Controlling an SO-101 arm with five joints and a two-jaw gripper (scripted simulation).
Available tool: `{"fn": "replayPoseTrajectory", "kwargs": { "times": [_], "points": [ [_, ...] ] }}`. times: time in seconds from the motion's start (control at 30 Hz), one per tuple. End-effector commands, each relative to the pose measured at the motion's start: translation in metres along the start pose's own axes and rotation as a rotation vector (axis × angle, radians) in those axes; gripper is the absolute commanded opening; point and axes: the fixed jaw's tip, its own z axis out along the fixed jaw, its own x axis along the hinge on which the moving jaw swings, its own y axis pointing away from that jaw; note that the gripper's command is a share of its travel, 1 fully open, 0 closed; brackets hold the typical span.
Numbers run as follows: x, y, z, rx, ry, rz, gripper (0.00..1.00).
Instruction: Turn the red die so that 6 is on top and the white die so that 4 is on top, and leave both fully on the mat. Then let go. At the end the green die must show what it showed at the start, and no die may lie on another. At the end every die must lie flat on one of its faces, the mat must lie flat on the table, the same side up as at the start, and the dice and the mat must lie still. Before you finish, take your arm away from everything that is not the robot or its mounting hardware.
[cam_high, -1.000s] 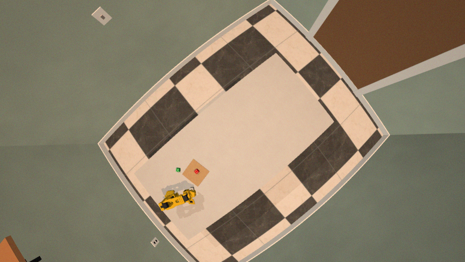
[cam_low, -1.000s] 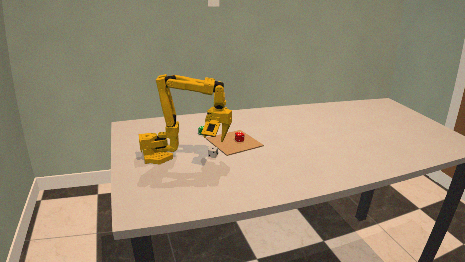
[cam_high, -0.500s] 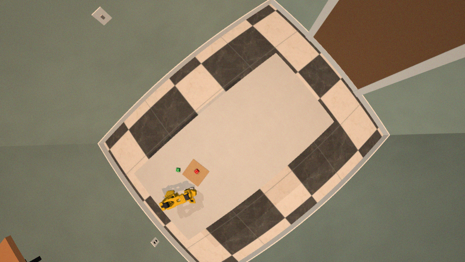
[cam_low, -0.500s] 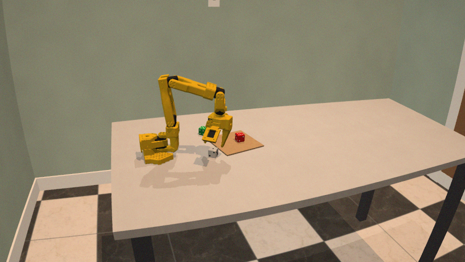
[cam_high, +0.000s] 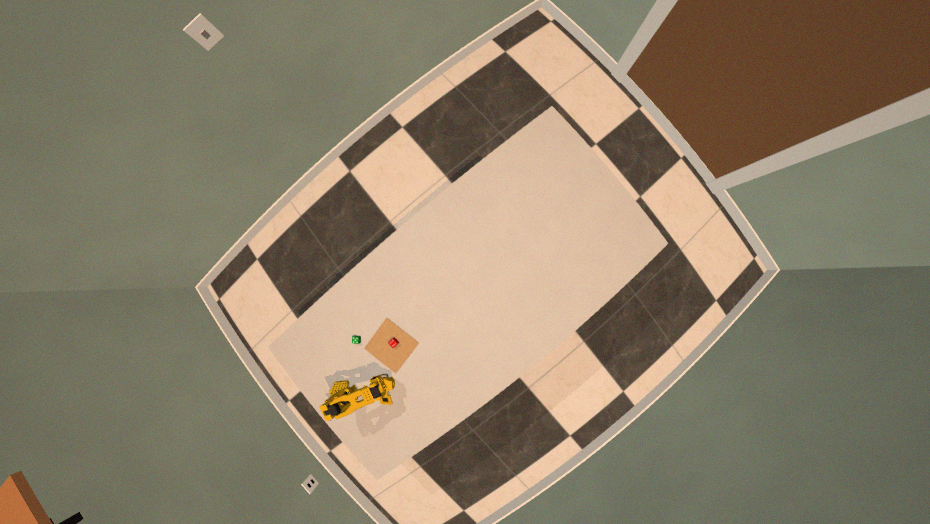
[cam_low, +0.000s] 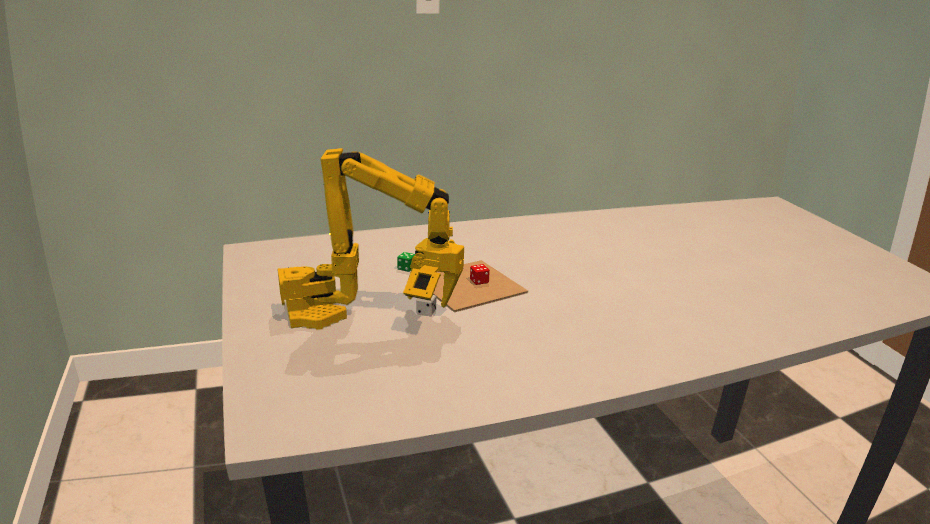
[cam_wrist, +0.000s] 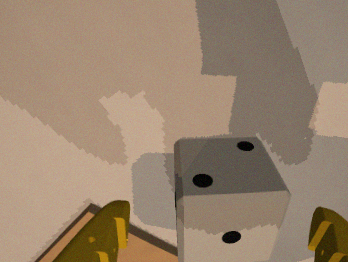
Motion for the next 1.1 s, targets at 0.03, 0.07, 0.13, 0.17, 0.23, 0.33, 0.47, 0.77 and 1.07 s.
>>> {"fn": "replayPoseTrajectory", "kwargs": {
  "times": [0.03, 0.07, 0.13, 0.17, 0.23, 0.33, 0.47, 0.77, 1.07],
  "points": [
    [0.0005, 0.0036, 0.0009, -0.024, 0.011, -0.003, 0.31],
    [0.0005, 0.0036, 0.0014, -0.024, 0.011, -0.003, 0.31],
    [0.0004, 0.0035, 0.0022, -0.024, 0.011, -0.003, 0.31],
    [0.0004, 0.0034, 0.0024, -0.024, 0.011, -0.003, 0.31],
    [0.0004, 0.0034, 0.0027, -0.024, 0.011, -0.003, 0.31],
    [0.0004, 0.0034, 0.0027, -0.024, 0.011, -0.003, 0.31],
    [0.0004, 0.0034, 0.0027, -0.024, 0.011, -0.003, 0.31],
    [0.0003, 0.0021, 0.0027, -0.024, 0.011, -0.005, 0.29],
    [0.0001, -0.0005, 0.0026, -0.024, 0.011, -0.010, 0.25]
  ]
}}
